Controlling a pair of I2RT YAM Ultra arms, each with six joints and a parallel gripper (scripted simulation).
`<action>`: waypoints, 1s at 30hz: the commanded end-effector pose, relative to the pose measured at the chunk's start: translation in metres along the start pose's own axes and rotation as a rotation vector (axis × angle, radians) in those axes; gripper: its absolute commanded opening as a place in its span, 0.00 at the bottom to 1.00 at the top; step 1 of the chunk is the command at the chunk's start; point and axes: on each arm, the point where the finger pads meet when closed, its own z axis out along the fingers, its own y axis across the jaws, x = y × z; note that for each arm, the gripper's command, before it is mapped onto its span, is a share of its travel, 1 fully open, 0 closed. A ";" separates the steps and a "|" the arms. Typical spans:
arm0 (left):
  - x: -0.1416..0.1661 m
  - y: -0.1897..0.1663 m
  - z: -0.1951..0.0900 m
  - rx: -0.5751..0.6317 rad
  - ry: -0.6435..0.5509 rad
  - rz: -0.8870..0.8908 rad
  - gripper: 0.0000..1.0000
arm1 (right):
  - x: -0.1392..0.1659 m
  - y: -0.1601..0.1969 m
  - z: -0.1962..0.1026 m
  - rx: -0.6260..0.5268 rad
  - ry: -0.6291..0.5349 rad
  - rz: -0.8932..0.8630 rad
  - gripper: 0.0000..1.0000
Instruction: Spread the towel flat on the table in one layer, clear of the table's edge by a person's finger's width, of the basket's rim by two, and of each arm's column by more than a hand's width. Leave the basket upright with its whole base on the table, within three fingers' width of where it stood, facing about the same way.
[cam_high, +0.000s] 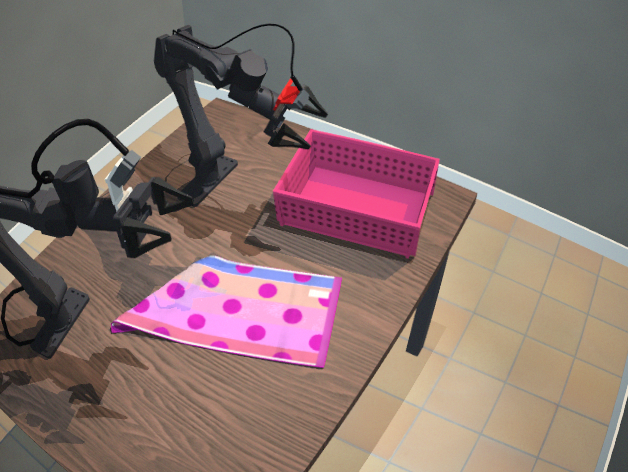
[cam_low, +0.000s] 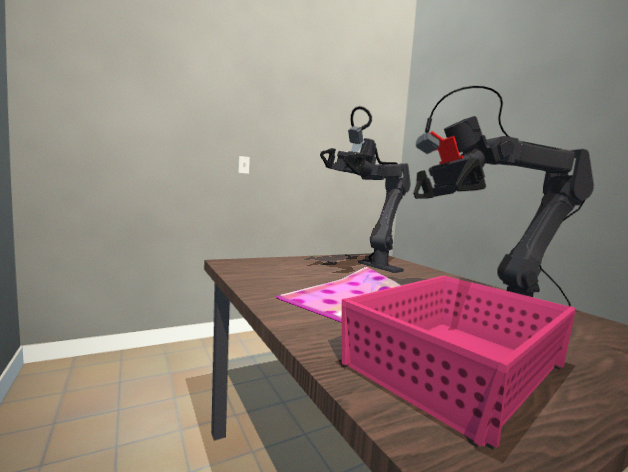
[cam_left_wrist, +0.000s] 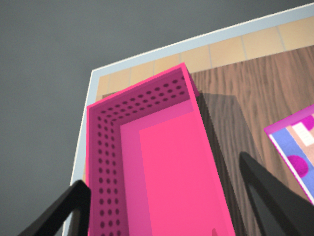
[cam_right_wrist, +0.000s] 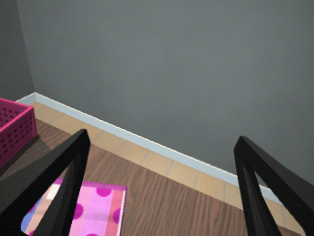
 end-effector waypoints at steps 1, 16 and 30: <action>-0.051 -0.028 -0.021 0.181 -0.217 -0.067 1.00 | -0.002 0.006 -0.041 -0.065 0.074 0.164 1.00; -0.079 0.000 -0.027 0.190 -0.476 -0.172 1.00 | -0.004 -0.076 -0.047 0.168 0.064 0.145 1.00; -0.092 0.045 -0.026 0.180 -0.517 -0.181 1.00 | -0.008 -0.074 -0.047 0.161 0.049 0.143 1.00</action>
